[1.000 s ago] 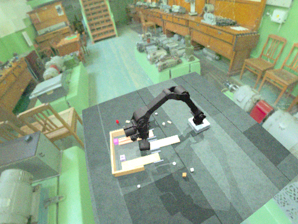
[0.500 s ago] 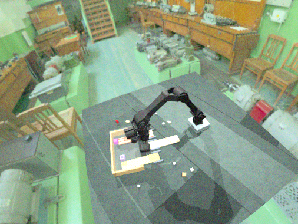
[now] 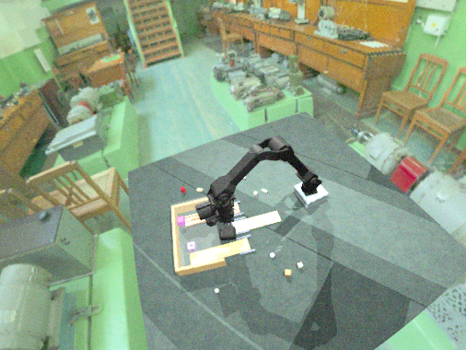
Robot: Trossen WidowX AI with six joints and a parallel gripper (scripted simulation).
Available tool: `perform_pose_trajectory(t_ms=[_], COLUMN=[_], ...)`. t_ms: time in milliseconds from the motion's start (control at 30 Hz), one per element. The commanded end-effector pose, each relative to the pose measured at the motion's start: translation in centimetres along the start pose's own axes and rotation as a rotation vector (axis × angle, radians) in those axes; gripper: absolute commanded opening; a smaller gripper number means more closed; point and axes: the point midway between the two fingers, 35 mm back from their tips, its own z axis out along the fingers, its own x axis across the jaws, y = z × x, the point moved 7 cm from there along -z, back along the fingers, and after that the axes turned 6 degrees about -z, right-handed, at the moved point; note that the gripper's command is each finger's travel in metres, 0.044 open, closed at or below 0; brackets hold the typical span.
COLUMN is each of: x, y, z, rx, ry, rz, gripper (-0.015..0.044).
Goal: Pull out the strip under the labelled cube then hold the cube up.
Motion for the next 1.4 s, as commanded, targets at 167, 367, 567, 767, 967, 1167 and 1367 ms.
perform_pose_trajectory(t_ms=[167, 367, 567, 767, 967, 1167, 1367], x=[0.0, 0.0, -0.2, -0.8, -1.3, -1.5, -1.9], y=[0.0, 0.0, -0.8, -2.9, -5.2, -5.7, -7.2], z=[0.0, 0.0, -0.7, -2.4, -3.9, -4.2, -4.2], rx=[0.0, 0.0, 0.001, 0.004, 0.008, 0.008, 0.01], ry=[0.0, 0.0, 0.0, 0.0, 0.0, 0.0, 0.0], rz=[0.0, 0.0, -0.001, -0.002, -0.004, -0.005, -0.005], gripper=[0.0132, 0.0092, 0.0, 0.0, 0.0, 0.0, 0.0])
